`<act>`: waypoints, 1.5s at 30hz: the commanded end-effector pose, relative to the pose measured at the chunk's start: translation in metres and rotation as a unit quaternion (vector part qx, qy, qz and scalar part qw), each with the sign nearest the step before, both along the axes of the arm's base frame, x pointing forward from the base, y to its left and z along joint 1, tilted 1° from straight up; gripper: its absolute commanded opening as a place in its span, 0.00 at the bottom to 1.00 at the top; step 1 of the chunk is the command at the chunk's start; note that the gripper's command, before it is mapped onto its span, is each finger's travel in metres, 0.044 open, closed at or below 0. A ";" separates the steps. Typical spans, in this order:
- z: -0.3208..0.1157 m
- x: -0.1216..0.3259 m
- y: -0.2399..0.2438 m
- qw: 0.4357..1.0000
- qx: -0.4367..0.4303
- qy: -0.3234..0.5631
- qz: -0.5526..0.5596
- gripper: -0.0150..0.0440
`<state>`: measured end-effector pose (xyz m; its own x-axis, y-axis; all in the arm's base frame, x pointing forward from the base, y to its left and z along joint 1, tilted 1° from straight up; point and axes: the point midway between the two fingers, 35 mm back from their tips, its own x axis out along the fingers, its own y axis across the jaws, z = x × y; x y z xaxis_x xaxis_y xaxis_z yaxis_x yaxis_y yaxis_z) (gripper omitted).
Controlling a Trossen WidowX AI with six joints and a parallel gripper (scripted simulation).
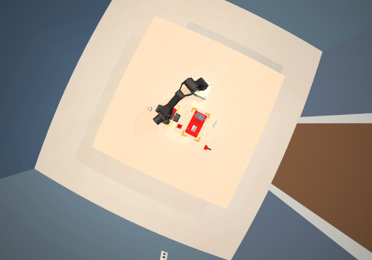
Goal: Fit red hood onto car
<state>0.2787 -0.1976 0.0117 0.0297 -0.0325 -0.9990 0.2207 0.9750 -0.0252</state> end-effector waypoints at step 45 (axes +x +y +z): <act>0.027 -0.003 0.044 1.000 0.001 -0.002 0.000 0.70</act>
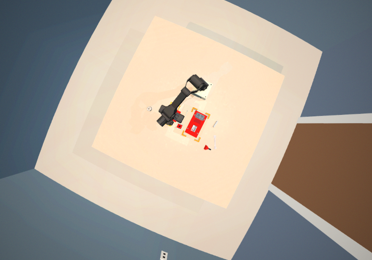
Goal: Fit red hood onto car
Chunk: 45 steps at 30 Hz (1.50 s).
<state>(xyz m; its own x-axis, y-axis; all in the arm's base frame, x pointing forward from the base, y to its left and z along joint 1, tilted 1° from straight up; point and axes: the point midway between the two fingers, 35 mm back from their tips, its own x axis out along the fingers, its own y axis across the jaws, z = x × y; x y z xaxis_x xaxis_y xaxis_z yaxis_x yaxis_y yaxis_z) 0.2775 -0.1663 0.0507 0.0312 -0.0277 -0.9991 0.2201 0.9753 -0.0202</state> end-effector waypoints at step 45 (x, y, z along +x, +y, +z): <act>-0.040 0.000 0.012 1.000 -0.002 -0.001 0.000 1.00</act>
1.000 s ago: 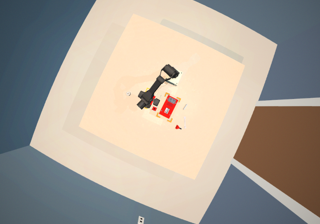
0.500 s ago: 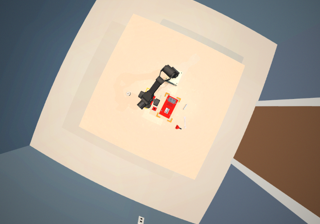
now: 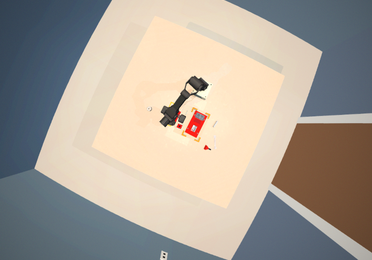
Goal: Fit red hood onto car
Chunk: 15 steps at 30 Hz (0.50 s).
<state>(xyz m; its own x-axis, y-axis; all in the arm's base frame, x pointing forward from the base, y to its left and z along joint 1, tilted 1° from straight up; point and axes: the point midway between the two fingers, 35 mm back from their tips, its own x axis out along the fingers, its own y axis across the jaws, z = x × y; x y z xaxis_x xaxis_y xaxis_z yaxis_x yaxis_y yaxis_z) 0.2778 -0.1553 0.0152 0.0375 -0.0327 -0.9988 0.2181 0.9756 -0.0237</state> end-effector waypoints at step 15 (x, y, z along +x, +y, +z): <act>-0.014 -0.001 0.000 1.000 0.001 0.002 -0.001 1.00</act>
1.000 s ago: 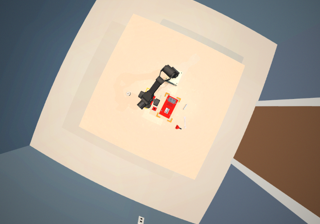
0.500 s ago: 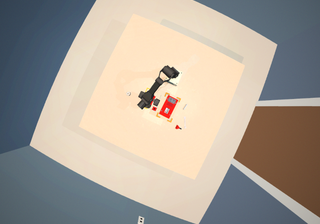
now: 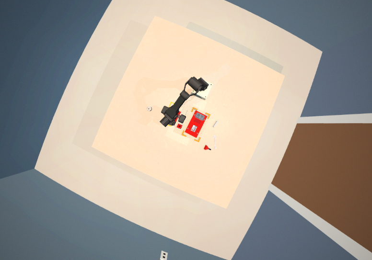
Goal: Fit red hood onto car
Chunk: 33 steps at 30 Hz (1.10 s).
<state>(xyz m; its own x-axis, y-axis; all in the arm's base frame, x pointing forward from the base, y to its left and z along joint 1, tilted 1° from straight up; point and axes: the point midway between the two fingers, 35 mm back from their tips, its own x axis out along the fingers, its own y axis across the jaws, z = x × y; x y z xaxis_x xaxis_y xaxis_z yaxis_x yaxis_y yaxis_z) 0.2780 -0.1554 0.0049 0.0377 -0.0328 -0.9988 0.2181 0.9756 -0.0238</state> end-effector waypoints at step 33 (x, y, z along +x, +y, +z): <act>-0.022 -0.001 0.000 1.000 0.001 0.002 -0.001 1.00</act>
<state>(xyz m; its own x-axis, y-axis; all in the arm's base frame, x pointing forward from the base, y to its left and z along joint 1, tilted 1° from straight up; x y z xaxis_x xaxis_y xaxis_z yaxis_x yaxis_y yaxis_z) 0.2774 -0.1551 -0.0150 0.0347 -0.0311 -0.9989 0.2181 0.9757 -0.0228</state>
